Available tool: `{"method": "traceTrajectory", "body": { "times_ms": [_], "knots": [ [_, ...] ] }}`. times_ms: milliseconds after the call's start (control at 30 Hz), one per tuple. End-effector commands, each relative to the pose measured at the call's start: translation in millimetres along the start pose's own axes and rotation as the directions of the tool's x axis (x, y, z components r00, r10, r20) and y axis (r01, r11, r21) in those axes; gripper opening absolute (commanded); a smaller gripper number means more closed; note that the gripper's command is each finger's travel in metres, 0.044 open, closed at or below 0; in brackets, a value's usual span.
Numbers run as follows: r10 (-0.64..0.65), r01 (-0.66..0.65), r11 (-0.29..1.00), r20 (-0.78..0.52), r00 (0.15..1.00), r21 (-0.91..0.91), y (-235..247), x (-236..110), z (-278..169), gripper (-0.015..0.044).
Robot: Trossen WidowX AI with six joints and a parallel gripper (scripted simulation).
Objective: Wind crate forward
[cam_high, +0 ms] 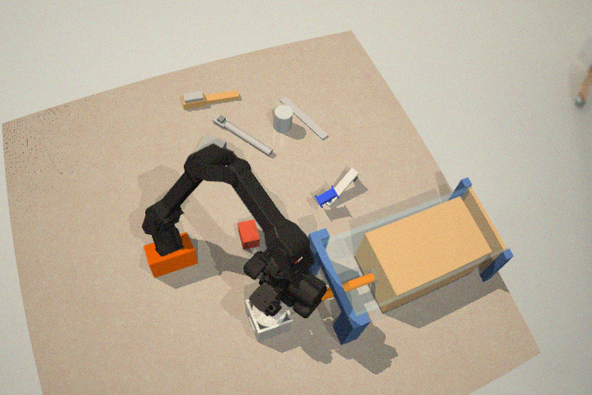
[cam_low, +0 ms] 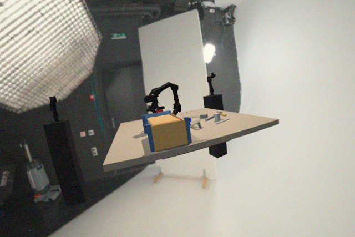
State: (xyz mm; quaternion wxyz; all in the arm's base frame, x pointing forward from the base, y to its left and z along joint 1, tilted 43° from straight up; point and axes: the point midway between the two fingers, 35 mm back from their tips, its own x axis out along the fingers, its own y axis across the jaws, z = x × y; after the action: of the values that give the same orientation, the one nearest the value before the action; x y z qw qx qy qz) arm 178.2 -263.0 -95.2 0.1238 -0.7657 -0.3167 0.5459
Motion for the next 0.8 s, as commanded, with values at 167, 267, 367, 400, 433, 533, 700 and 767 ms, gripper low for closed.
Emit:
{"method": "traceTrajectory", "body": {
  "times_ms": [167, 267, 367, 400, 433, 533, 700, 767],
  "knots": [
    [0.004, -0.004, 0.997, 0.007, 1.0, 0.083, 3.4, 1.9, 0.7, 0.0],
    [0.008, -0.009, 0.989, 0.01, 1.0, 0.148, 6.1, 2.5, 1.1, 0.0],
    [0.008, -0.01, 0.987, 0.011, 1.0, 0.158, 6.3, 2.9, 1.1, 0.0],
    [0.008, -0.01, 0.987, 0.011, 1.0, 0.158, 6.3, 2.9, 1.1, 0.0],
    [0.008, -0.01, 0.986, 0.011, 1.0, 0.164, 6.6, 2.9, 1.2, 0.0],
    [0.012, -0.015, 0.975, 0.015, 1.0, 0.22, 9.1, 3.6, 1.6, 0.0],
    [0.013, -0.015, 0.971, 0.012, 1.0, 0.24, 9.7, 7.1, 1.8, 0.0],
    [0.013, -0.015, 0.97, 0.012, 1.0, 0.241, 9.7, 8.4, 1.9, 0.0]
  ]
}}
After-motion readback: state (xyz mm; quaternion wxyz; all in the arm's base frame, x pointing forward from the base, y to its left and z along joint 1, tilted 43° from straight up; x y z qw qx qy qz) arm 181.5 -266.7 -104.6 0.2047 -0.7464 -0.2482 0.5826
